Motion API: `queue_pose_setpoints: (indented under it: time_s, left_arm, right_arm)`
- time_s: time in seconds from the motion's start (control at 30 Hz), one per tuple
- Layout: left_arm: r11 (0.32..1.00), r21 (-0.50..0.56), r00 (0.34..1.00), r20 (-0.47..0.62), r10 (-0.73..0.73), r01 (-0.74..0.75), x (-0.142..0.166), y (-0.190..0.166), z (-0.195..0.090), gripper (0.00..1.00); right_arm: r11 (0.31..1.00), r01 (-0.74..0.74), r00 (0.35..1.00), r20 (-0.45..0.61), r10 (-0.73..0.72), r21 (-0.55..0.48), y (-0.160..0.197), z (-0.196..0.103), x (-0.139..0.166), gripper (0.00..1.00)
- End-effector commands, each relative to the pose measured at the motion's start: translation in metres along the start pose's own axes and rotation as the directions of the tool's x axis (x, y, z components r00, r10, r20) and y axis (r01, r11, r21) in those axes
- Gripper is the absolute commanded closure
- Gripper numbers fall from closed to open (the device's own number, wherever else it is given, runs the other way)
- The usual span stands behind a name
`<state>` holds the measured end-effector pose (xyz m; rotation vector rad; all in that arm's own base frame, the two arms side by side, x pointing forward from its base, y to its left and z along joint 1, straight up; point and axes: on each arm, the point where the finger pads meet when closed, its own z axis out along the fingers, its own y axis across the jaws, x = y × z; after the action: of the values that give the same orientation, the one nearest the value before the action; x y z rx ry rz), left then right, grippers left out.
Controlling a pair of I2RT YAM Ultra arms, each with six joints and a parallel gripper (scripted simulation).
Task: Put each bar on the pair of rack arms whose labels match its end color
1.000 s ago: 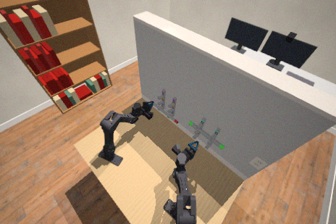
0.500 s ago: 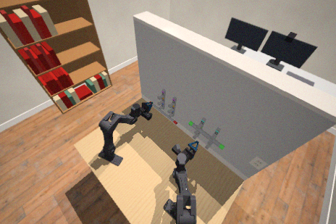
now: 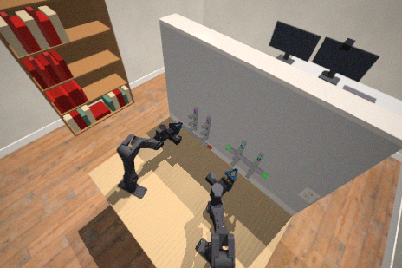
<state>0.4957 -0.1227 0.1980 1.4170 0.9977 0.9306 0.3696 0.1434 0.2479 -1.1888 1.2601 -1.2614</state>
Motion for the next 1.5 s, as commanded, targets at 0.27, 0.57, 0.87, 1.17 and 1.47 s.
queue_pose_setpoints:
  time_s: [0.27,0.57,0.87,1.17,1.47]
  left_arm:
    - [0.997,-0.072,1.000,0.002,-0.006,0.006,-0.023,0.031,-0.005,1.00]
    - [0.997,-0.072,1.000,0.002,-0.005,0.005,-0.038,0.032,-0.005,1.00]
    - [0.997,-0.072,1.000,0.002,-0.005,0.005,-0.051,0.033,-0.006,1.00]
    - [0.997,-0.072,1.000,0.002,-0.005,0.005,-0.068,0.037,-0.006,1.00]
    - [0.997,-0.072,1.000,0.002,-0.005,0.005,-0.081,0.041,-0.006,1.00]
  right_arm:
    - [1.000,-0.015,1.000,0.003,0.015,0.012,-0.007,-0.005,0.001,0.00]
    - [1.000,-0.015,1.000,0.003,0.015,0.012,-0.007,-0.005,0.001,0.00]
    - [1.000,-0.015,1.000,0.003,0.015,0.012,-0.007,-0.005,0.001,0.00]
    - [1.000,-0.015,1.000,0.003,0.015,0.012,-0.007,-0.005,0.001,0.00]
    - [1.000,-0.015,1.000,0.003,0.015,0.012,-0.007,-0.005,0.001,0.00]
